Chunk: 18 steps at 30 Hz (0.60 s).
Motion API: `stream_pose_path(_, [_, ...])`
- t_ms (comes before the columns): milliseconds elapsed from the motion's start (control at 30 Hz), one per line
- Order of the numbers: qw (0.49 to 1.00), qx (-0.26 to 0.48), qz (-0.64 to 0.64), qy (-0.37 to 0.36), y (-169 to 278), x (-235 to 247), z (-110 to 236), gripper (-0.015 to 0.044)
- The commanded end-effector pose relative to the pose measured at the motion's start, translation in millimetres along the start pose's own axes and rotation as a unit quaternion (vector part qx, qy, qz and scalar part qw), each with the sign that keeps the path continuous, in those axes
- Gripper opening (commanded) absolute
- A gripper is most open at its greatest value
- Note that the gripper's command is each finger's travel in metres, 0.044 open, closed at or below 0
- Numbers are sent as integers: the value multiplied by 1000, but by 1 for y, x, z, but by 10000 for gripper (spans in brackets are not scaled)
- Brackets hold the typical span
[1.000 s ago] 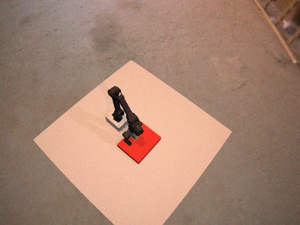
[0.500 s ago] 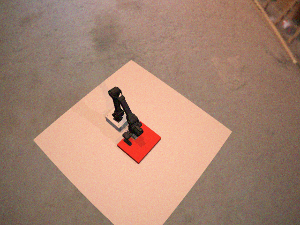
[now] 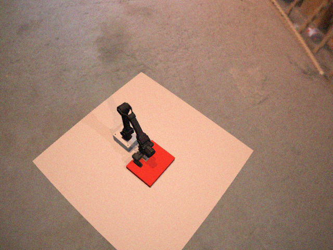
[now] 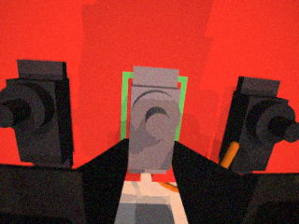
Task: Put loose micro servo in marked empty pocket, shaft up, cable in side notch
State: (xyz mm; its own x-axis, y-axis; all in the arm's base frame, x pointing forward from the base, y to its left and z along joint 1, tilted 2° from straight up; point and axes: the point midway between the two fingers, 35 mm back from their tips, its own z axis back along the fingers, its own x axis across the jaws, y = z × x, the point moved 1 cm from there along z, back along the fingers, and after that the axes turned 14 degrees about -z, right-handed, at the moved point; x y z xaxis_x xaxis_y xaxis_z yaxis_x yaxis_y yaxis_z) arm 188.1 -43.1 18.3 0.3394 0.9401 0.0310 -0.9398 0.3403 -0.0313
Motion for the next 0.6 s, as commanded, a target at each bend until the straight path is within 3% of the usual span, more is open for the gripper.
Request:
stream_pose_path(0, [1000, -1, -1, 1, 0, 0, -4, 0])
stream_pose_path(233, [1000, -1, -1, 1, 0, 0, -1, 184])
stream_pose_path(567, [1000, -1, -1, 1, 4, 0, 34, 188])
